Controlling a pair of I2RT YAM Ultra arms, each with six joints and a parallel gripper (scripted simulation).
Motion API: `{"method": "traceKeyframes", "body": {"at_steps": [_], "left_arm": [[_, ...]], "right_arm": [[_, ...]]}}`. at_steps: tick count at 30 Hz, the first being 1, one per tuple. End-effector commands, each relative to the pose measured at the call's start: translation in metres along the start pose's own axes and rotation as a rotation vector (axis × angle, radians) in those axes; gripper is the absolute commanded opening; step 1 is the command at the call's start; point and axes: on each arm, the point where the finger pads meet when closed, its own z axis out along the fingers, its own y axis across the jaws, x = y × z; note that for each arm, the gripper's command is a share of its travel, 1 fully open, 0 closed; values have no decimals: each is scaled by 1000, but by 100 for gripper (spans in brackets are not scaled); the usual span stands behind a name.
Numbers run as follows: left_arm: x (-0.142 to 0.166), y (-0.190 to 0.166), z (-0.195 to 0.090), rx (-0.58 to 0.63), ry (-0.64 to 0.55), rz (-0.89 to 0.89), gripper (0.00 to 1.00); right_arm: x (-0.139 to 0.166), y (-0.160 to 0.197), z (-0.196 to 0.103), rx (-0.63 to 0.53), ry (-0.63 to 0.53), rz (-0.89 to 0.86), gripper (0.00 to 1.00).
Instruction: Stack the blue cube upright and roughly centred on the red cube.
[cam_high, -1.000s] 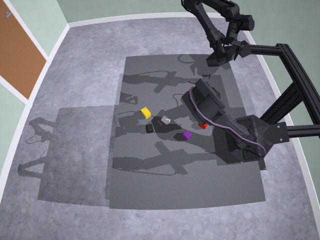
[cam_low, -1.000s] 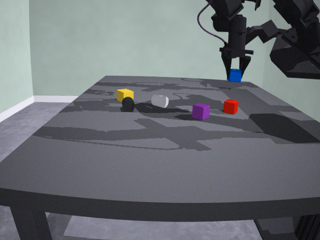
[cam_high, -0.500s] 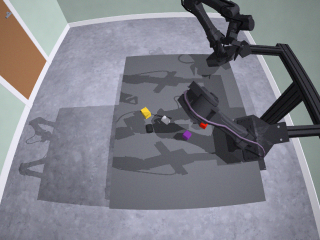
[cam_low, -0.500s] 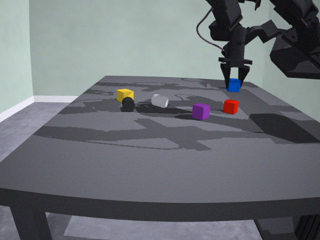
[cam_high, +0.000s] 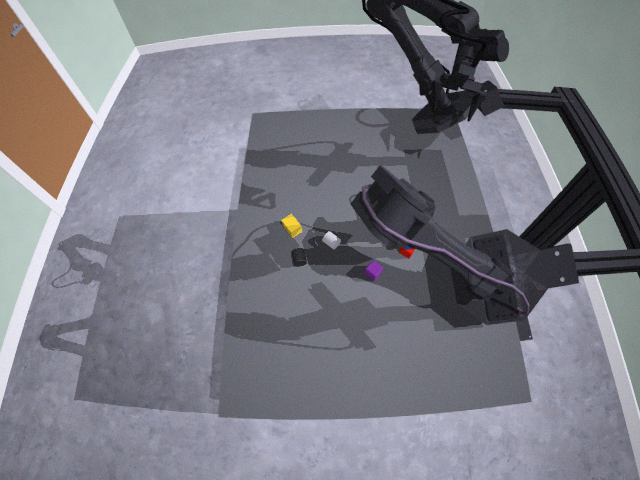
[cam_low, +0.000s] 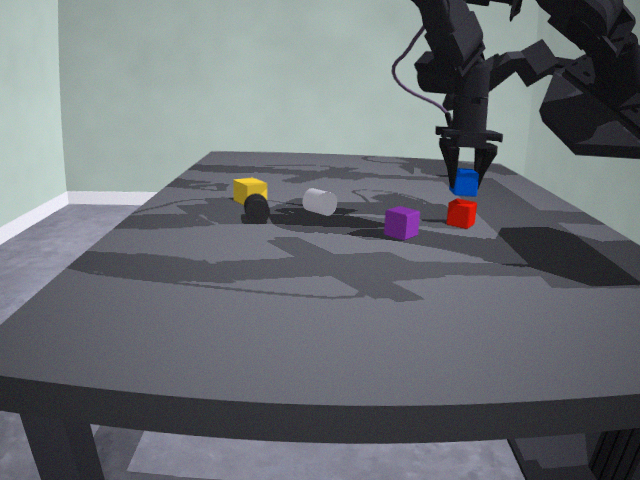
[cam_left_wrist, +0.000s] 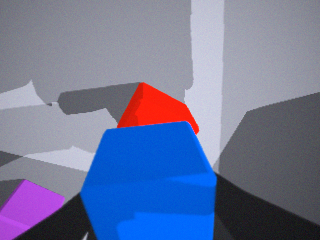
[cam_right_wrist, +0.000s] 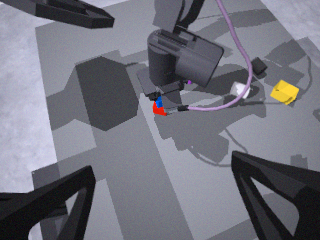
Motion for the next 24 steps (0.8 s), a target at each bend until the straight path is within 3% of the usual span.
{"method": "traceKeyframes", "body": {"at_steps": [1,24], "left_arm": [[3,-5,2,-6,-5,20,35],[-2,-2,12,-10,-14,15,35]], "right_arm": [[1,-5,1,3,-9,12,100],[1,-5,1,3,-9,12,100]]}}
